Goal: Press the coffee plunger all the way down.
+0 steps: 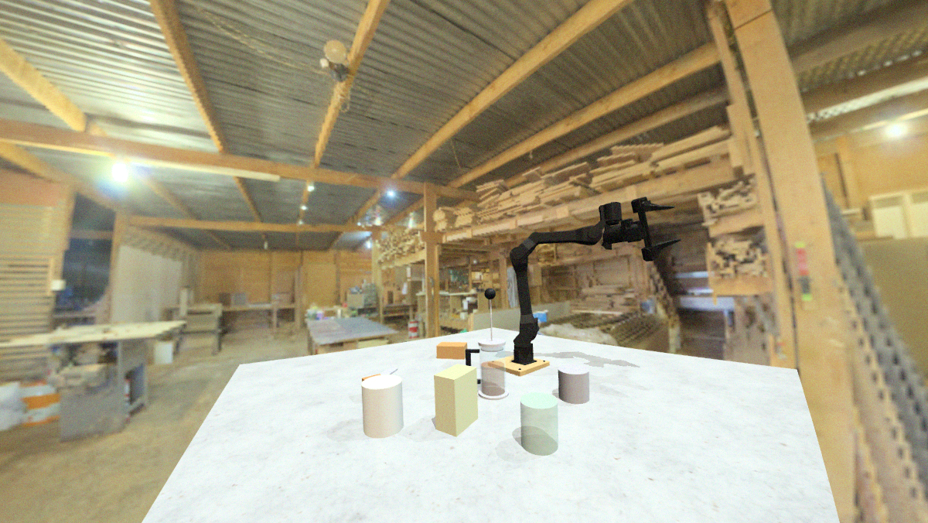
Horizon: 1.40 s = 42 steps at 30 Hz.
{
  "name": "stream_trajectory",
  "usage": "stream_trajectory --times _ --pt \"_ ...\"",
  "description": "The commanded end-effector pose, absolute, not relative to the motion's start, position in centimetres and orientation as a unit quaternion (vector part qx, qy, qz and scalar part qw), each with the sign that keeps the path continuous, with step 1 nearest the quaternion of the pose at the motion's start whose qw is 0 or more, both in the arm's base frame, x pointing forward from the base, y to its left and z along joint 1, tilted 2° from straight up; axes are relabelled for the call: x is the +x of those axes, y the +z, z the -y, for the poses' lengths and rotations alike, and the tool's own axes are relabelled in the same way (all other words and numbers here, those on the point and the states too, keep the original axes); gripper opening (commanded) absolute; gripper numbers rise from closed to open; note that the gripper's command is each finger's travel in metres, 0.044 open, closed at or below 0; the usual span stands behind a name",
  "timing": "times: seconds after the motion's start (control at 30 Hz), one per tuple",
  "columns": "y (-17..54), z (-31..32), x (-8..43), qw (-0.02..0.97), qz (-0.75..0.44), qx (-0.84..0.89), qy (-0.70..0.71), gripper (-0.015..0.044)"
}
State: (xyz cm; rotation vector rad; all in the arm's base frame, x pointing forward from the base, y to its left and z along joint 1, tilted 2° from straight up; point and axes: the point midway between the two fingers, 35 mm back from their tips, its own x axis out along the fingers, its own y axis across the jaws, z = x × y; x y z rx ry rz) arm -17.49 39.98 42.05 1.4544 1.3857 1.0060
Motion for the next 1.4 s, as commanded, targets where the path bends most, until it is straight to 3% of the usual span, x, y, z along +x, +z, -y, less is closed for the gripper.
stream_trajectory --times 0.0,0.3,0.63,0.83,1.03,1.37 --pt "42.1 -40.0 -10.9 0.515 -0.499 0.564 0.410 0.0440" --pt "41.5 -36.4 4.1 0.716 -0.361 0.439 0.405 0.0440" --pt "39.3 -25.3 15.9 0.878 -0.263 0.227 0.328 0.0440" --pt "37.4 -17.4 18.6 0.927 -0.245 0.091 0.269 0.0440" --pt "35.0 -10.2 18.2 0.942 -0.253 -0.035 0.216 0.0440" --pt "31.6 -8.6 17.7 0.942 -0.258 -0.064 0.203 0.0440"
